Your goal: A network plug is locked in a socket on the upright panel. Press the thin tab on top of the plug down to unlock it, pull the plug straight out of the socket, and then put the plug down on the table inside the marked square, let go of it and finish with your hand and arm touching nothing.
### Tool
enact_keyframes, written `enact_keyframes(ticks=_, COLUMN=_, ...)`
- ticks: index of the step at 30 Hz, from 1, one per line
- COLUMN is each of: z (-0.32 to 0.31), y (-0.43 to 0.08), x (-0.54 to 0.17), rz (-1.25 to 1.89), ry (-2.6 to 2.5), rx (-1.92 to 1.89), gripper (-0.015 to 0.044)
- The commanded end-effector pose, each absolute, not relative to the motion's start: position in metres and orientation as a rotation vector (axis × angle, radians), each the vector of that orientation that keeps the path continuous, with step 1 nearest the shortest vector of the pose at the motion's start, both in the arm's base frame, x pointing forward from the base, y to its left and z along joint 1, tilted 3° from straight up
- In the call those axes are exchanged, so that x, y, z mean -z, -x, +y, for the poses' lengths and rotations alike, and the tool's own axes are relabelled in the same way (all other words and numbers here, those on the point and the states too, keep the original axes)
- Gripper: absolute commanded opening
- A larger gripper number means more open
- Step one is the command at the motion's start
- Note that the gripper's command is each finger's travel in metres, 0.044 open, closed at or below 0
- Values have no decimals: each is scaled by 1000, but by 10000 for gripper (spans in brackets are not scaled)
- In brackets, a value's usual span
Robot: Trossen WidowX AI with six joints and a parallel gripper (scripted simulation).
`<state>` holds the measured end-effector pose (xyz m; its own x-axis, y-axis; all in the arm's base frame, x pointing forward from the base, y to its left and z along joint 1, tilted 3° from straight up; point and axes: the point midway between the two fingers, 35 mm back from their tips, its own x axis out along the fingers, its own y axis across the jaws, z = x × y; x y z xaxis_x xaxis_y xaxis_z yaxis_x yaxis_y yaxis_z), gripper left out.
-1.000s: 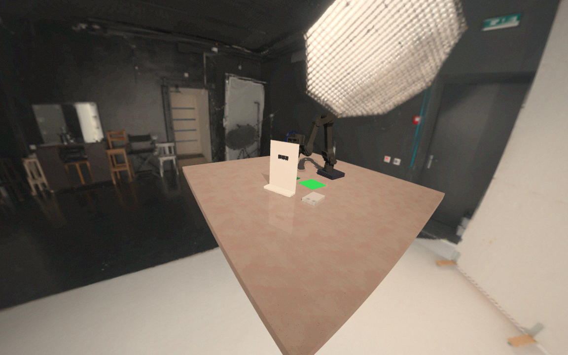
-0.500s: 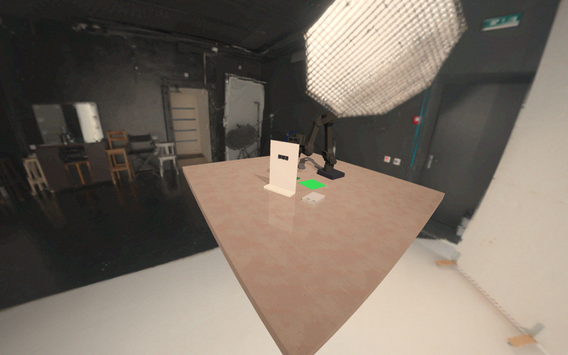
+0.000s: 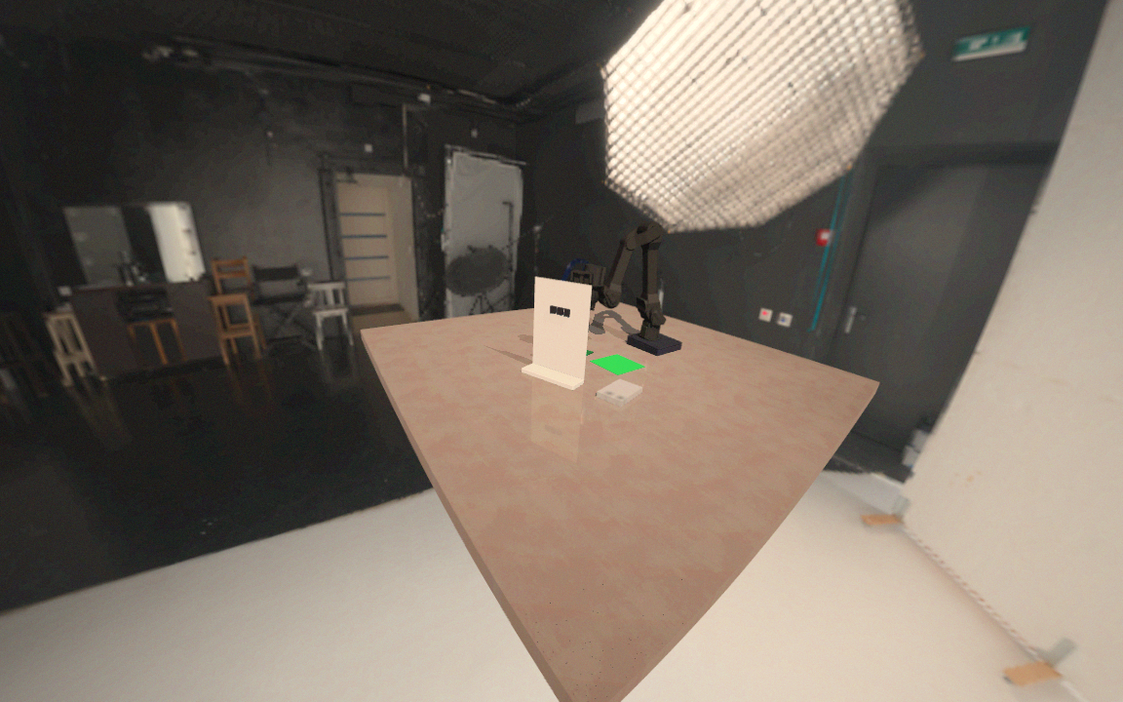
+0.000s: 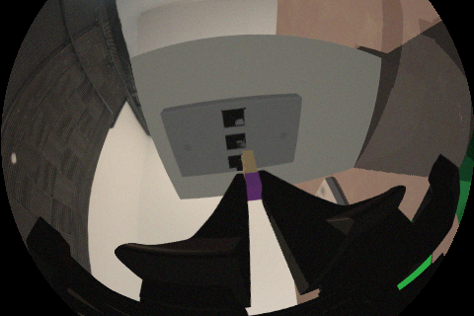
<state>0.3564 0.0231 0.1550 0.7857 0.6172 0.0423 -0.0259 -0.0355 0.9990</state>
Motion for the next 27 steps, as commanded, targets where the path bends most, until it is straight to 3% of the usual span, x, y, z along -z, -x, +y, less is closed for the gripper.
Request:
enact_keyframes(ticks=1, z=22, y=-353, x=-155, rz=497, ry=-1533, rx=-554, gripper=0)
enact_keyframes(ticks=27, z=12, y=-337, x=-154, rz=498, ry=-1533, rx=-552, gripper=0)
